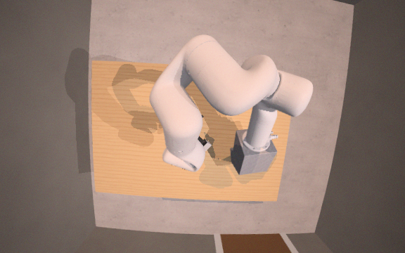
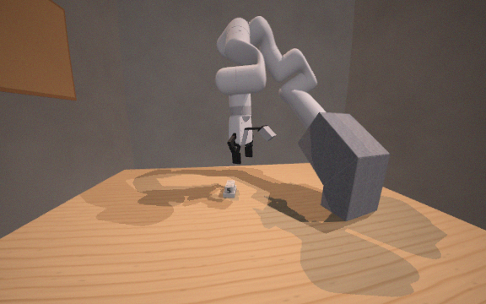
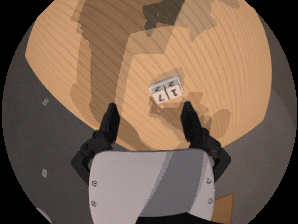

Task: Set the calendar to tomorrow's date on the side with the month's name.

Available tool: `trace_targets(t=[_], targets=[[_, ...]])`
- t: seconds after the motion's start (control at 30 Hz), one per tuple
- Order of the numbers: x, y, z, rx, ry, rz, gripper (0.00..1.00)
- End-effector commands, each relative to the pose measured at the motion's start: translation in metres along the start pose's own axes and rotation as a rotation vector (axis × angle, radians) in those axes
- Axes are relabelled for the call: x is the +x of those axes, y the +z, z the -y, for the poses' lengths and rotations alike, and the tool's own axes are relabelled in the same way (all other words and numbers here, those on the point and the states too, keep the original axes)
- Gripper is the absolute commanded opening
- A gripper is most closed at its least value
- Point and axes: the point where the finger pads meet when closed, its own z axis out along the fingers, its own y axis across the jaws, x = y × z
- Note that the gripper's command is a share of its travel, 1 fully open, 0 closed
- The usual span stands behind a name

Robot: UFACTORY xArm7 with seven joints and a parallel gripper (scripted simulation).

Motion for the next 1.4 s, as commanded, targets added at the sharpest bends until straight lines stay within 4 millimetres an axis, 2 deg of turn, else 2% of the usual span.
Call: trace_targets(t=[0.0,0.3,0.37,0.43,0.87,0.97,1.03,1.37], targets=[[0.01,0.003,0.011,-0.008,0.173,0.012,1.0],[0.021,0.008,0.029,-0.003,0.443,0.009,1.0],[0.021,0.008,0.029,-0.003,0.443,0.009,1.0],[0.025,0.01,0.036,-0.003,0.554,0.01,1.0],[0.032,0.014,0.058,-0.019,0.932,0.014,1.0],[0.032,0.014,0.058,-0.019,0.941,0.014,1.0],[0.034,0.015,0.064,-0.029,1.063,0.015,1.0],[0.034,0.016,0.078,-0.062,1.358,0.011,1.0]])
